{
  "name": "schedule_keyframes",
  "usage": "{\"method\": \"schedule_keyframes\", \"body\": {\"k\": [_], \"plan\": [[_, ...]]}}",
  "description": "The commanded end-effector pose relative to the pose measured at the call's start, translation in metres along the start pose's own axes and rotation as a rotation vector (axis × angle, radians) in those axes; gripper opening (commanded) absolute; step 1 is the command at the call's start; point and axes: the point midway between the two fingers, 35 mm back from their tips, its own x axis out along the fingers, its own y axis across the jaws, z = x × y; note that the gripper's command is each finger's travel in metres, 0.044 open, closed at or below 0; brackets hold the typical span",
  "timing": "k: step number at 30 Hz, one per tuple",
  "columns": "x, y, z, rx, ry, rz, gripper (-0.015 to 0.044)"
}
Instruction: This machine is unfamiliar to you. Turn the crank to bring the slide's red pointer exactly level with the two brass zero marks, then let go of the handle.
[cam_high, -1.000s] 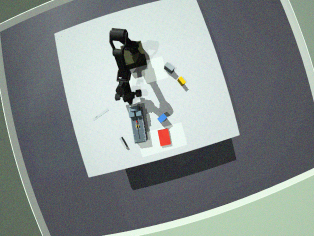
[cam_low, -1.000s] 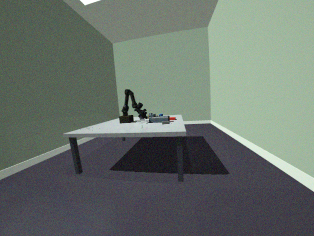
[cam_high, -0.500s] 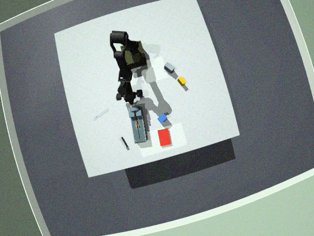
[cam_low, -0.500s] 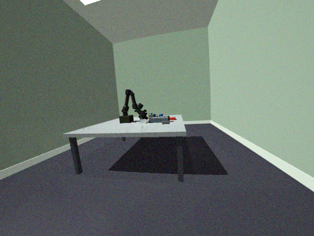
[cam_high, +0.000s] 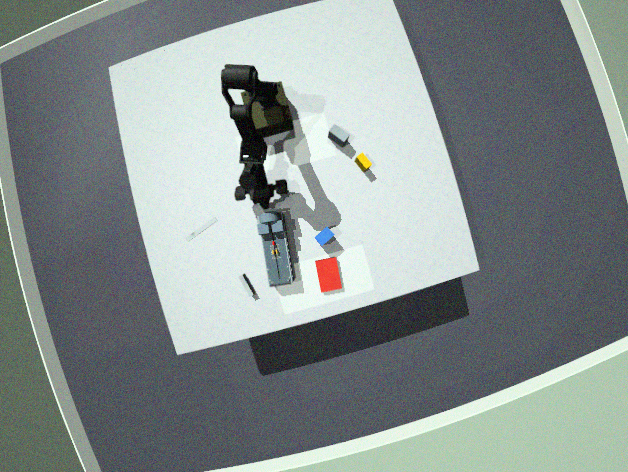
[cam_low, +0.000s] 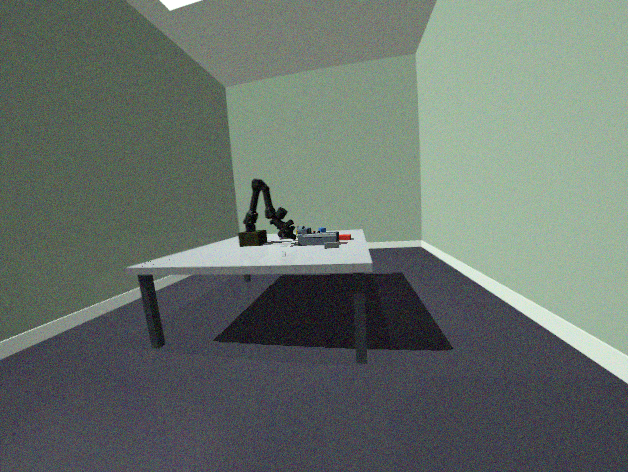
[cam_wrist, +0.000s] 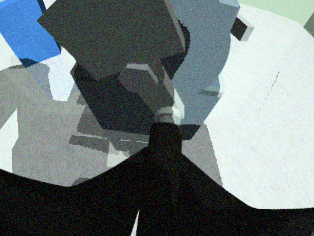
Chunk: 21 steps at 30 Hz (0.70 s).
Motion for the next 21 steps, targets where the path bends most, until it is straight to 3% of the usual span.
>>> {"method": "schedule_keyframes", "body": {"k": [1, 21], "plan": [[0.0033, 0.0084, -0.0033, -0.004, 0.008, 0.016, 0.0000], [0.0036, 0.0147, -0.0040, -0.004, 0.008, 0.016, 0.0000]]}}
